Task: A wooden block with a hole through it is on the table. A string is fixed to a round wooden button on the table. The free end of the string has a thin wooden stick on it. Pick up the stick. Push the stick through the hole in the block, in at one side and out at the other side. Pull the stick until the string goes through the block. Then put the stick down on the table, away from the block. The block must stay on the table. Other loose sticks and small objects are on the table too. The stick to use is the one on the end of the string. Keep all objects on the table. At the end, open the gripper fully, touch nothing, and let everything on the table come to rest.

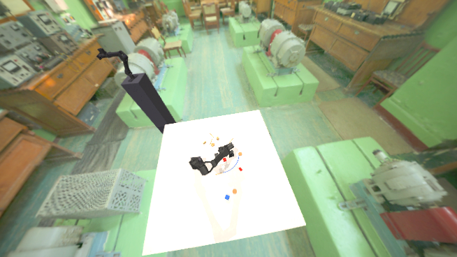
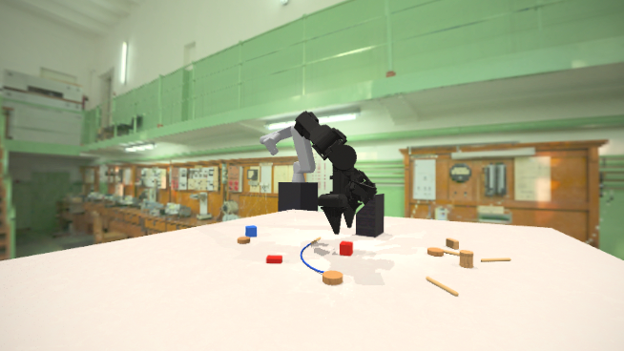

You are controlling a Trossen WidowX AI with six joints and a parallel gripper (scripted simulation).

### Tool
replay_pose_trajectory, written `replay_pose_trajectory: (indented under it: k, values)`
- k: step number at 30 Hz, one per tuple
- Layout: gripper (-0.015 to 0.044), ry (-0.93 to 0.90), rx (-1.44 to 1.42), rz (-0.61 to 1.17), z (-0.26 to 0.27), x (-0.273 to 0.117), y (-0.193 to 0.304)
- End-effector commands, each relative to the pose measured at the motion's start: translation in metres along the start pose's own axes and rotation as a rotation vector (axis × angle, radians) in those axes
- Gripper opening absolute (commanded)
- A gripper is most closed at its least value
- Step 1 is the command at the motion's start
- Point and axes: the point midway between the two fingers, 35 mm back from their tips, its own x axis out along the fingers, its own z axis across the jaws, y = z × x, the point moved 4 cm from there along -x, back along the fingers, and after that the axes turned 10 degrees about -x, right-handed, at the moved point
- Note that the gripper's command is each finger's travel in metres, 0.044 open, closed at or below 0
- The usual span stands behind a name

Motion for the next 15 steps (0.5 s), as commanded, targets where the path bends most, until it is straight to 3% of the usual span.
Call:
replay_pose_trajectory:
  k: [1,5,15]
  values:
    - [0.044,-0.002,0.009,0.011,0.0005,0.002,-0.0002]
    - [0.044,-0.002,0.073,0.011,0.0006,0.0017,-0.0003]
    - [0.044,0.004,1.024,0.011,0.0025,-0.0037,-0.0021]
